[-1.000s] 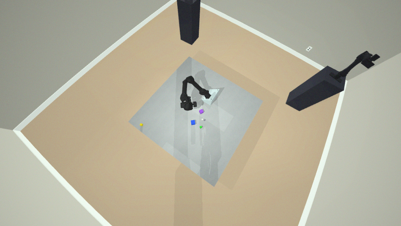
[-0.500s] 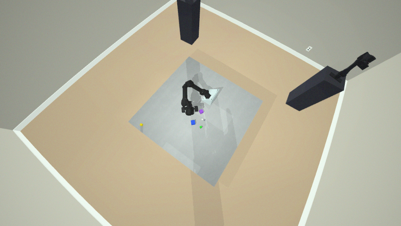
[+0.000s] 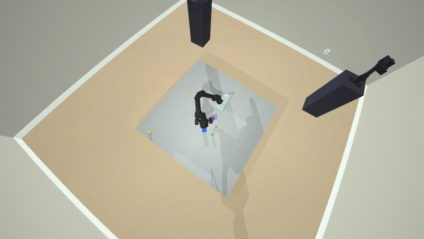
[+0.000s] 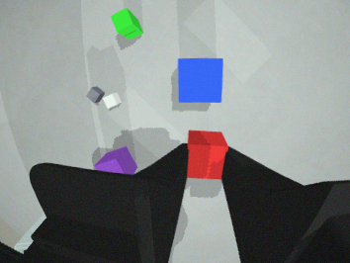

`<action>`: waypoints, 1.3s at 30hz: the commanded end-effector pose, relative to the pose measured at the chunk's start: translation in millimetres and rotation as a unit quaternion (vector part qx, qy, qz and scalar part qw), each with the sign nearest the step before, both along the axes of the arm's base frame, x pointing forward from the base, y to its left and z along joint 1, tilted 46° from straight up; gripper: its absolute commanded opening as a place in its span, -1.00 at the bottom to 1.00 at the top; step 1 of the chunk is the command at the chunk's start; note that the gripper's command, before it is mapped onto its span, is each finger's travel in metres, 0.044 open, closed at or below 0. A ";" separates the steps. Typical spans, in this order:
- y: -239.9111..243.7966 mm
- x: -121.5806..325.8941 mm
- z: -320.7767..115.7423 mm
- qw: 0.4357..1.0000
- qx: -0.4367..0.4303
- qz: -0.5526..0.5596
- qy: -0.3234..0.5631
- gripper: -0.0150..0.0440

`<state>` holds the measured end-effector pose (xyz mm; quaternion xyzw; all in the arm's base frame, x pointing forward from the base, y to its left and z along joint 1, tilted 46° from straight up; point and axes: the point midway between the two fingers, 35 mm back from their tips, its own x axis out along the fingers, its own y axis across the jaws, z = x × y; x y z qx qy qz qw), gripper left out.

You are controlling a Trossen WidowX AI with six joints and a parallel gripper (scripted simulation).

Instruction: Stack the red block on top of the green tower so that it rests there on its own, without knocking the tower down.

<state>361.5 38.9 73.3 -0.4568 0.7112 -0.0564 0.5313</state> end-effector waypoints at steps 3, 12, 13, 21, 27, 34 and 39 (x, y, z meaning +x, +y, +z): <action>20.9 13.8 -21.6 1.000 0.001 -0.002 -0.001 -0.49; 49.7 25.8 -56.6 1.000 0.001 -0.003 -0.002 -0.49; 52.9 26.6 -60.9 1.000 0.000 -0.003 -0.002 -0.49; 75.8 31.6 -93.4 1.000 -0.001 -0.004 -0.004 -0.49; 84.5 32.6 -107.0 1.000 -0.002 -0.004 -0.004 -0.49; 72.4 33.3 -119.1 1.000 -0.002 -0.004 -0.004 -0.49; 58.2 32.7 -132.4 1.000 -0.003 -0.004 -0.004 -0.49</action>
